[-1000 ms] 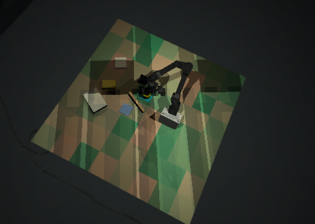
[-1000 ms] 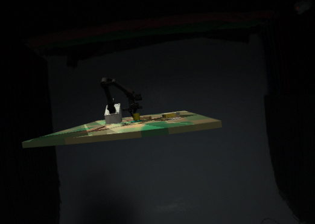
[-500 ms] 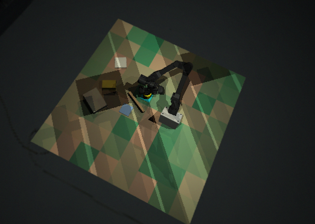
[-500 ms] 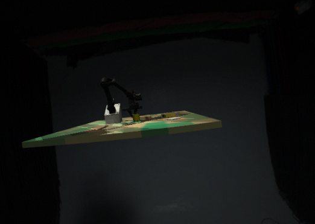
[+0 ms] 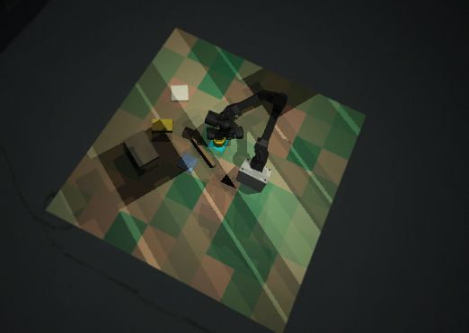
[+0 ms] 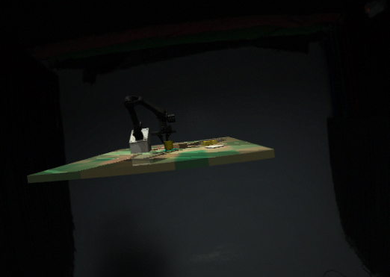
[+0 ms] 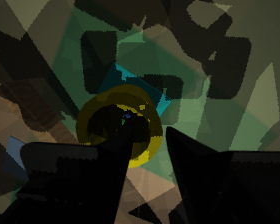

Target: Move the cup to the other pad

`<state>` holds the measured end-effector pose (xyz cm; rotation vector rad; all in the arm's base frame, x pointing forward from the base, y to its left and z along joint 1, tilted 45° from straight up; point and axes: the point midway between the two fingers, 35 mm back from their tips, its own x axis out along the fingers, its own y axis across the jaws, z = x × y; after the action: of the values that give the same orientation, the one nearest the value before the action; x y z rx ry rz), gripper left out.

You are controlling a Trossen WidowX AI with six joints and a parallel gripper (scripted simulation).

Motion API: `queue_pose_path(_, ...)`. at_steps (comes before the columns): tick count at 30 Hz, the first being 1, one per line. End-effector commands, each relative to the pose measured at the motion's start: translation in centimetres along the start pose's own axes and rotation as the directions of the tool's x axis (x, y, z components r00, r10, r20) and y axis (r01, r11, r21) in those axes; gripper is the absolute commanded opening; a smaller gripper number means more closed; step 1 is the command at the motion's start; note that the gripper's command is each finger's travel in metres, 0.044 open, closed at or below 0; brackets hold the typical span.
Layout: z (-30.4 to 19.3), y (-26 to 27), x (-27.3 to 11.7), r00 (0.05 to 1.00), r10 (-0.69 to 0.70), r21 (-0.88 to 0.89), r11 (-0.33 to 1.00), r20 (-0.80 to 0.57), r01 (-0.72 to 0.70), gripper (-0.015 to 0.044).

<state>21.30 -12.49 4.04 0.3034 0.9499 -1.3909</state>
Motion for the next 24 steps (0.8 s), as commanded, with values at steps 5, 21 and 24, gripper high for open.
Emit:
queue_pose_path(5, 0.1, 0.2, -1.0, 1.0, 0.005, 0.007, 1.0, -0.002, -0.005, 0.0146)
queue_pose_path(21, -0.1, 0.1, -3.0, 1.0, 0.001, 0.004, 1.0, -0.001, -0.001, 0.0146)
queue_pose_path(24, -0.1, 0.0, -3.3, 1.0, 0.001, 0.003, 1.0, 0.0, -0.001, 0.0146)
